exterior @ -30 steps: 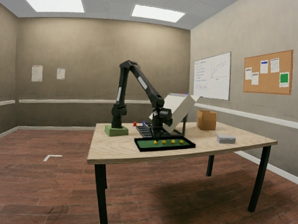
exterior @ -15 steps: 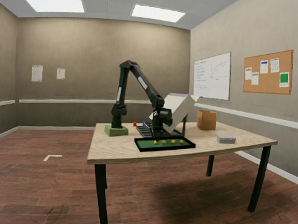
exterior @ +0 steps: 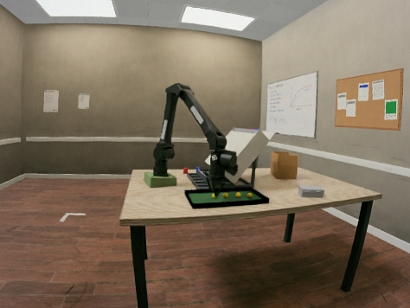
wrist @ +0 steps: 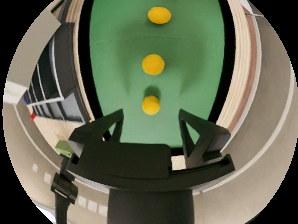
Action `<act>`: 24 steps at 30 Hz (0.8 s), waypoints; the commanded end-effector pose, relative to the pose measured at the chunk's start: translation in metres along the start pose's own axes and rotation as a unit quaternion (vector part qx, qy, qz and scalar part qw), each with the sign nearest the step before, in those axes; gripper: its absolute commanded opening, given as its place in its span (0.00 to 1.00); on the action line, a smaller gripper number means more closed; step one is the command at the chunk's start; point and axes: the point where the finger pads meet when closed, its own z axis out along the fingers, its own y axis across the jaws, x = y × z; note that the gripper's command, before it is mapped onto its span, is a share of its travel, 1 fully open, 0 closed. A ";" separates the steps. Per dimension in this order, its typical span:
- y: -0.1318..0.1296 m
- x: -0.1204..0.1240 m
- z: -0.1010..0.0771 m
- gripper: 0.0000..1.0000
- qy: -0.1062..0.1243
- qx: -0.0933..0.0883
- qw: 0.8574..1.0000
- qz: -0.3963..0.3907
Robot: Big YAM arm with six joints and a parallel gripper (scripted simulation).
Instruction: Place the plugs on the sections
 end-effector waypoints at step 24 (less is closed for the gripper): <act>-0.003 -0.009 0.018 0.80 -0.007 0.008 1.000 0.000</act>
